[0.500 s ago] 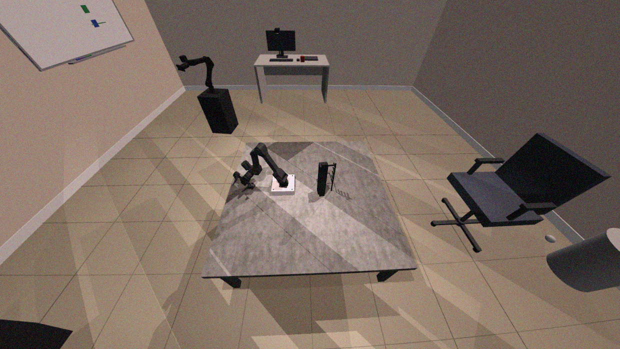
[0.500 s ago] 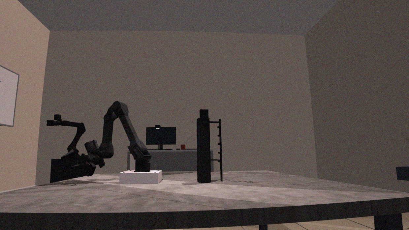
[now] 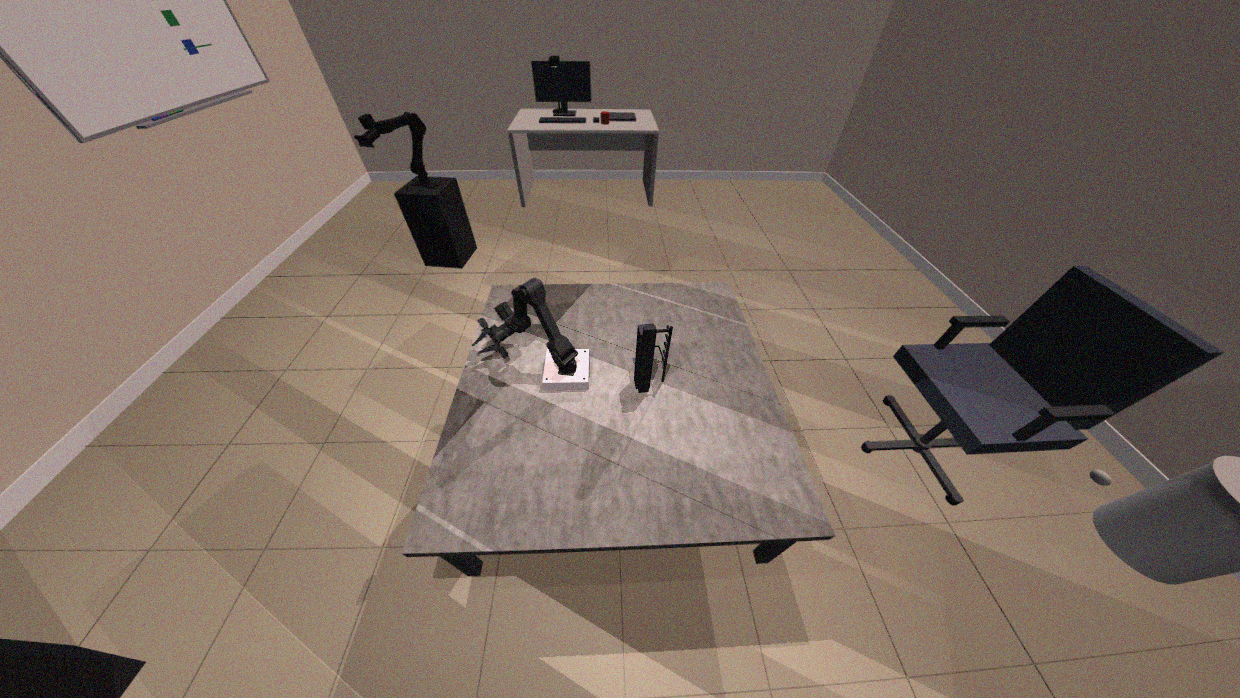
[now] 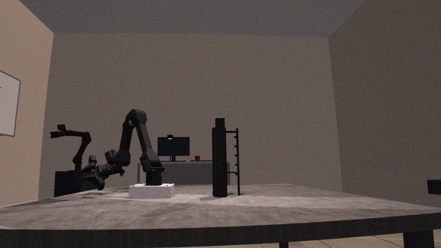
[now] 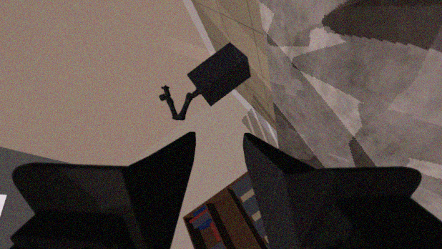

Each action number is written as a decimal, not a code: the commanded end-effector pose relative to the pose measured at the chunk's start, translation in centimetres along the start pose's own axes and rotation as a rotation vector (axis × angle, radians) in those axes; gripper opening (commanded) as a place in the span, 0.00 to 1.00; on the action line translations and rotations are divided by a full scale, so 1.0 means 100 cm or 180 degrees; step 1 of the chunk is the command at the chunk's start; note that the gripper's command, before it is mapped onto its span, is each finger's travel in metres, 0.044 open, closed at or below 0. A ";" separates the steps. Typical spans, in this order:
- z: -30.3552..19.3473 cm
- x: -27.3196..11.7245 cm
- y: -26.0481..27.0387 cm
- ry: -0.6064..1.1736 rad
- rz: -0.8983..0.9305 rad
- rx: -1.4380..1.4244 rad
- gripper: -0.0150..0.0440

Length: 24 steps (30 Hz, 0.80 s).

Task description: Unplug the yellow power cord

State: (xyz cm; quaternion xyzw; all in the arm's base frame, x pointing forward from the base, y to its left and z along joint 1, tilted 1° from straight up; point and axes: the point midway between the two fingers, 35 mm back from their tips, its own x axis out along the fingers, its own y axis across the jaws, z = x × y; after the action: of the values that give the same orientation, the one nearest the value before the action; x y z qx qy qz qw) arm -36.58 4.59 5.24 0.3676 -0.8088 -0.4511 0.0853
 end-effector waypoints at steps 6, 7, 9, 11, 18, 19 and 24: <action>0.091 -0.118 0.046 -0.1562 0.0196 -0.0849 0.53; 0.098 -0.135 0.048 -0.1732 0.0172 -0.0913 0.53; 0.110 -0.169 0.049 -0.2066 0.0099 -0.1030 0.53; 0.120 -0.204 0.049 -0.2390 -0.0006 -0.1129 0.53; 0.127 -0.331 0.028 -0.3378 -0.0620 -0.1334 0.53; 0.125 -0.349 0.023 -0.3493 -0.0736 -0.1345 0.53; 0.100 -0.433 -0.010 -0.3945 -0.1385 -0.1317 0.53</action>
State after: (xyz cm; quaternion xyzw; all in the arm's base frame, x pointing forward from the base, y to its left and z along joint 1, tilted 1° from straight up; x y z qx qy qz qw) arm -15.04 38.50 6.58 0.1517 -0.5550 -0.7325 -0.3638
